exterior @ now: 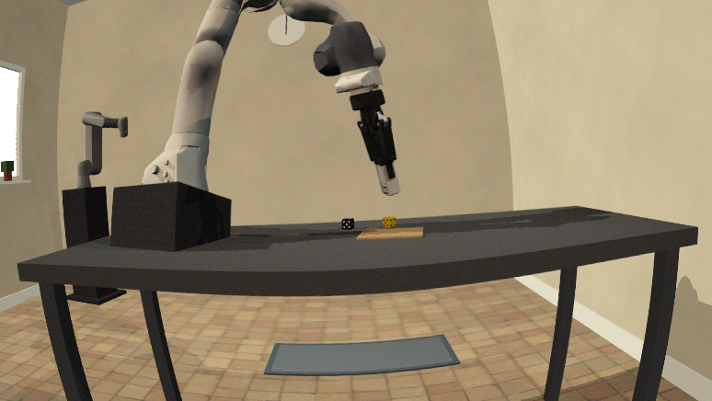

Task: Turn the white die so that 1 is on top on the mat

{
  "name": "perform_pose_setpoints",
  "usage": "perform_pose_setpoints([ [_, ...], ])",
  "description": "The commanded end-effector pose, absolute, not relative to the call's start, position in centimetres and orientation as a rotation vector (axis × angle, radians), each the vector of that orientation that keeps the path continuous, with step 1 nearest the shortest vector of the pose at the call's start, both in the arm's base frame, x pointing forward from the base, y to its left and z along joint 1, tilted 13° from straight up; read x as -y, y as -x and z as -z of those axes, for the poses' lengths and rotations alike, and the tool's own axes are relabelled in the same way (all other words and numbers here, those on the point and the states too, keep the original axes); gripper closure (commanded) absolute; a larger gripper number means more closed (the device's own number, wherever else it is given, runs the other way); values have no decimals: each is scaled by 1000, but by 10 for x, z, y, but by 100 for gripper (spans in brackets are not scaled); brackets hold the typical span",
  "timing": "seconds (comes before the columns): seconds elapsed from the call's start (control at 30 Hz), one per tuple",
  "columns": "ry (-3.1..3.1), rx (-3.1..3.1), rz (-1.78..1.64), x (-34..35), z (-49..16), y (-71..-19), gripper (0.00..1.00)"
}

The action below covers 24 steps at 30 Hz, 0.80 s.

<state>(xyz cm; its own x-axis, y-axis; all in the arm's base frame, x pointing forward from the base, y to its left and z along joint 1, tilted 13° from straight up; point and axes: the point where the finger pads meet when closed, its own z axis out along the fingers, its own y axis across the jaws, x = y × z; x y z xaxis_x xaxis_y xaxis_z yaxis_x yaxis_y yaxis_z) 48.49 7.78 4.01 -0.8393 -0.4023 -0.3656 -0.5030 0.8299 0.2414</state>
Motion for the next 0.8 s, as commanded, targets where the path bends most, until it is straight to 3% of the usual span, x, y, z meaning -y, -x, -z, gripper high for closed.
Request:
perform_pose_setpoints([
  [0.0, 891, -2582, -422, -76, -43, -490, 87],
  [0.77, 762, -2304, -513, -73, -39, -486, 87],
])
